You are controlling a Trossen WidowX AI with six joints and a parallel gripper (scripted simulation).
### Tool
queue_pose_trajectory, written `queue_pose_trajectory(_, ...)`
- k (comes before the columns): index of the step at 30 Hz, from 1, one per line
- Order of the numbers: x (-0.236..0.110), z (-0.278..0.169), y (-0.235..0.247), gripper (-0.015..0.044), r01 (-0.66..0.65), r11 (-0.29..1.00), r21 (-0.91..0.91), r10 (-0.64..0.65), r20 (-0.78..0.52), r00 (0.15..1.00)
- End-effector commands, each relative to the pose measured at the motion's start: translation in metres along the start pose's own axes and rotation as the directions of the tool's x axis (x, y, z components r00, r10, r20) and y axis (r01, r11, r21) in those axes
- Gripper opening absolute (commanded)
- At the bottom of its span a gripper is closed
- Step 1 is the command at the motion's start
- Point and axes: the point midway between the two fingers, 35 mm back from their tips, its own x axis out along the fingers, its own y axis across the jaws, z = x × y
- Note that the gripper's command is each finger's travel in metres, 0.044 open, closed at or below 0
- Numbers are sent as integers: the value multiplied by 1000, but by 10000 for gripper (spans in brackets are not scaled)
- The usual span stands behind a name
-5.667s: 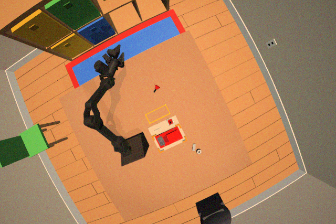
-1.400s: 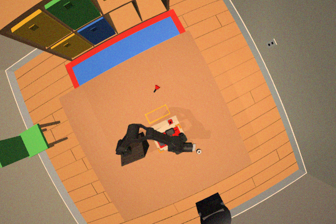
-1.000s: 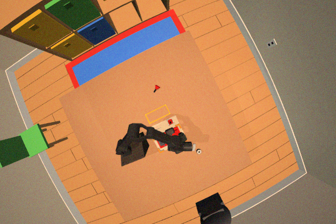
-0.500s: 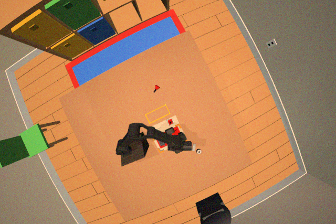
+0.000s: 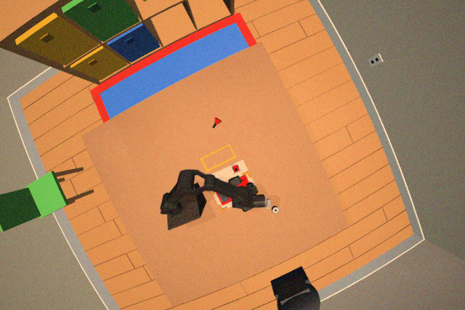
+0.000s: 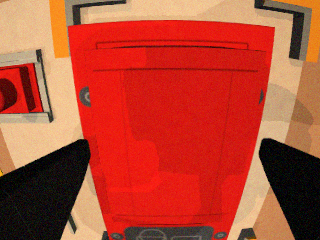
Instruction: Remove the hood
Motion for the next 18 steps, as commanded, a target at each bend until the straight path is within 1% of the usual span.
queue_pose_trajectory(1, 3, 0, 1, 440, -7, 1000, 3, 7, 1, 1000)
queue_pose_trajectory(10, 7, 0, 1, 440, -7, 1000, 3, 7, 1, 1000)
queue_pose_trajectory(13, 5, 0, 0, 361, 0, 1000, 0, 0, 0, 1000)
queue_pose_trajectory(18, 5, 0, 0, 328, 0, 1000, 0, 0, 0, 1000)
